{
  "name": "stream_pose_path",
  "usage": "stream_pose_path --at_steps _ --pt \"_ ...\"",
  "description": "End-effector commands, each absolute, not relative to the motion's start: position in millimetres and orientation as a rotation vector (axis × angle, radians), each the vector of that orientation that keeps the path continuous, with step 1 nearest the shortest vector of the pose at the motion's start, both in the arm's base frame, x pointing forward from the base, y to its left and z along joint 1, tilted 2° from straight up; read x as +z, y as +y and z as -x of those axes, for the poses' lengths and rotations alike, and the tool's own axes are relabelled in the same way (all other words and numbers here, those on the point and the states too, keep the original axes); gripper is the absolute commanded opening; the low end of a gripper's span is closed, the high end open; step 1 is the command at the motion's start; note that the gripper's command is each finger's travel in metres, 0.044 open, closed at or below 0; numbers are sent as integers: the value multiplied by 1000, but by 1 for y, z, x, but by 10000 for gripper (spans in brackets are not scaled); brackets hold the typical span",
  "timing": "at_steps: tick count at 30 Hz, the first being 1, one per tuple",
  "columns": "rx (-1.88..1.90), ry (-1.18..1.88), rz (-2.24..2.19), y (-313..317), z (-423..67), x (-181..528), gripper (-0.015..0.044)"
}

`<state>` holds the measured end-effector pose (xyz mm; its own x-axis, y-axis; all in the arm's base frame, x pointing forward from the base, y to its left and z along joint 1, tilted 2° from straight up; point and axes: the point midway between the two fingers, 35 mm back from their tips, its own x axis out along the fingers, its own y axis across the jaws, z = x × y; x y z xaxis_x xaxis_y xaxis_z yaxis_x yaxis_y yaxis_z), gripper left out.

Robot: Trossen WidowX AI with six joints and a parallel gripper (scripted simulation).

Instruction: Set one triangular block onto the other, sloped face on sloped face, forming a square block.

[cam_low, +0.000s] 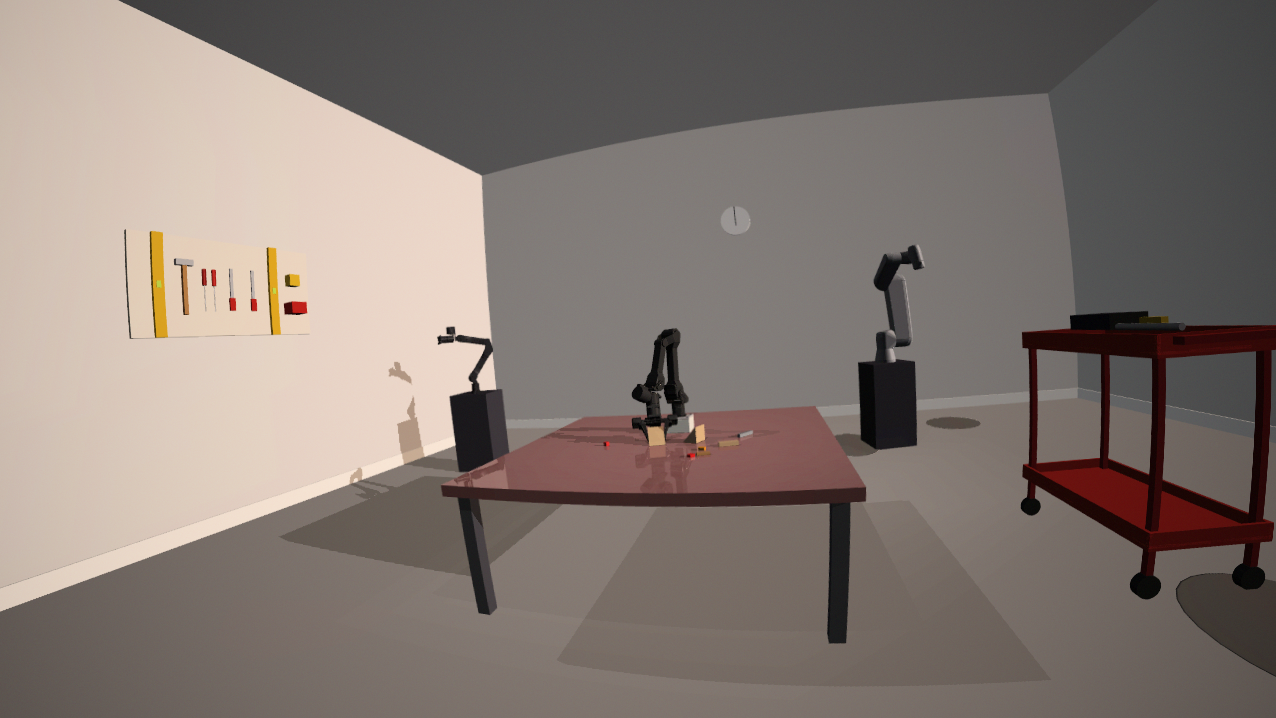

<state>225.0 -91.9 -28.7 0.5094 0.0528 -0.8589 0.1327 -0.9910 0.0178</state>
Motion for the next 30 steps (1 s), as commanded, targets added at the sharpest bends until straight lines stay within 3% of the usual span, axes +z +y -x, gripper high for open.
stream_pose_path --at_steps 1,7,30 --pt "-1510 160 -2658 -92 -225 -28 150" --pt "-1535 164 -2642 -92 -226 -25 0" --pt "-2233 122 -2052 -86 -261 0 0"
